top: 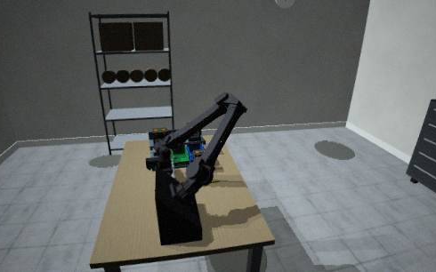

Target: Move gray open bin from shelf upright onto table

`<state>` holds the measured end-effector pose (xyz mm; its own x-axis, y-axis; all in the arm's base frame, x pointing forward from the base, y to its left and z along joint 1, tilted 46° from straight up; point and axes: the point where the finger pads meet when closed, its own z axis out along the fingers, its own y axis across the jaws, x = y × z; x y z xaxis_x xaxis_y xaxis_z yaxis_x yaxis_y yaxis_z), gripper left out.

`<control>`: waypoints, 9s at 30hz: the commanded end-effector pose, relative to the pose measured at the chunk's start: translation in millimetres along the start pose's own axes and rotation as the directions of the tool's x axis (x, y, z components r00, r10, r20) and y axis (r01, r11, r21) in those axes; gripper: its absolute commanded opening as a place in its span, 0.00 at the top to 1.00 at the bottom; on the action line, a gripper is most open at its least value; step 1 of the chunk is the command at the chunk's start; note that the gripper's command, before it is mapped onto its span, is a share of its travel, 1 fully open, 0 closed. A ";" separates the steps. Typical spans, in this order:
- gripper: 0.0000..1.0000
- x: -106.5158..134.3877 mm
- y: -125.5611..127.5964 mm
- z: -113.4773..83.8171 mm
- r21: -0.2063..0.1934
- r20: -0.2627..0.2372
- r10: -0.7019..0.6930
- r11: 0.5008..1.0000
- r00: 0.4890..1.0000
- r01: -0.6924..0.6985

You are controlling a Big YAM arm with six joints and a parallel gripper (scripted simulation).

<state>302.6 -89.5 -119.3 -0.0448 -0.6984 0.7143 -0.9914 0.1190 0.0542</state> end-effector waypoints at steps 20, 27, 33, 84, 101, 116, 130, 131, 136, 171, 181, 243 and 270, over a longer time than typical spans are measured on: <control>1.00 -1.5 -2.9 1.2 0.008 -0.002 -0.003 1.000 1.000 0.003; 1.00 -1.5 -2.9 1.2 0.008 -0.002 -0.003 1.000 1.000 0.003; 1.00 -1.5 -2.4 2.1 0.007 -0.002 -0.004 1.000 1.000 0.004; 1.00 -1.0 -2.0 8.4 0.004 -0.002 -0.004 1.000 1.000 0.004; 0.10 -0.8 -1.4 8.4 0.002 -0.002 -0.006 1.000 1.000 0.006; 0.10 -0.8 -1.4 8.4 0.002 -0.002 -0.006 1.000 1.000 0.006; 0.10 -0.8 -1.4 8.4 0.002 -0.002 -0.006 1.000 1.000 0.006; 0.10 -0.8 -1.4 8.4 0.002 -0.002 -0.006 1.000 1.000 0.006; 0.10 -0.8 -1.4 8.4 0.002 -0.002 -0.006 1.000 1.000 0.006; 0.10 -1.0 -1.9 5.9 0.004 -0.003 -0.007 1.000 1.000 0.007; 0.10 -2.2 -17.3 -14.5 0.039 0.008 0.018 0.999 1.000 -0.018; 1.00 -0.6 -18.8 -87.5 0.037 0.017 0.030 0.999 0.999 -0.031; 1.00 -0.6 -18.8 -87.5 0.037 0.017 0.030 0.999 0.999 -0.031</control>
<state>309.4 -38.7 -69.8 -0.0375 -0.6957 0.7173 -0.9914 0.1161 0.0608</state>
